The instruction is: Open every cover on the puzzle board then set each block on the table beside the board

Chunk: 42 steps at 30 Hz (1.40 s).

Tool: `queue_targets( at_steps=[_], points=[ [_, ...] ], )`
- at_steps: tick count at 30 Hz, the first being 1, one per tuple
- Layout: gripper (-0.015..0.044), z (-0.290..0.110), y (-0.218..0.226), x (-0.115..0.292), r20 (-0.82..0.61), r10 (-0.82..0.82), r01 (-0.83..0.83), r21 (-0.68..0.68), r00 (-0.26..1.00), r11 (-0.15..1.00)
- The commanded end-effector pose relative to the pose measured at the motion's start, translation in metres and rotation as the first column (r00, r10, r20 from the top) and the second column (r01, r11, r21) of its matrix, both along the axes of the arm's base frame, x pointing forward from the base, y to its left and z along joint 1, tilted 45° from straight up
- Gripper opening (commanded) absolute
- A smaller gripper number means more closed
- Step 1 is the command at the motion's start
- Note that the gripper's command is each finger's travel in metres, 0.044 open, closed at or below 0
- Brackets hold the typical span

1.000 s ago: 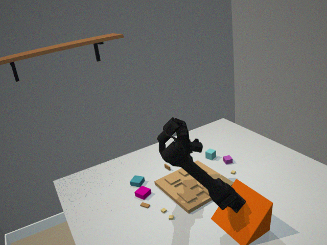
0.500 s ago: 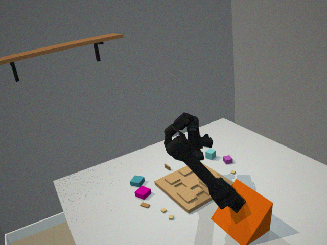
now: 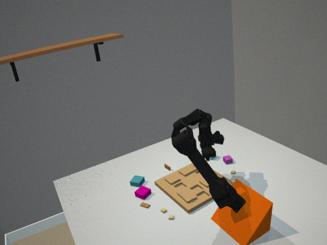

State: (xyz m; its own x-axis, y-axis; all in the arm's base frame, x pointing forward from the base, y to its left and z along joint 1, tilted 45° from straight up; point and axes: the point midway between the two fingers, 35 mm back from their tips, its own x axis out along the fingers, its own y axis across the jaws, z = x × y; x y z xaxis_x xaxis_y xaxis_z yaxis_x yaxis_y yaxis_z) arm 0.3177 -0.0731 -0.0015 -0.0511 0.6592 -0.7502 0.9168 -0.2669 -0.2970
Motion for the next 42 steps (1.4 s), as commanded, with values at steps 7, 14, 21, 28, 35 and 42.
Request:
queue_targets(
  at_steps=[7,14,21,28,35,42],
  points=[
    [0.0080,-0.029,-0.030,-0.015,-0.005,0.008,-0.008,-0.001,1.000,1.000],
    [0.0080,-0.047,-0.048,-0.027,-0.007,0.011,-0.011,0.002,1.000,1.000],
    [0.0080,-0.064,-0.065,-0.042,-0.008,0.014,-0.014,0.009,1.000,1.000],
    [0.0080,-0.081,-0.079,-0.057,-0.009,0.017,-0.017,0.018,1.000,1.000],
    [0.0080,-0.098,-0.092,-0.074,-0.007,0.021,-0.021,0.031,1.000,0.999],
    [0.0080,-0.111,-0.101,-0.088,-0.005,0.024,-0.024,0.043,1.000,0.999]
  ],
)
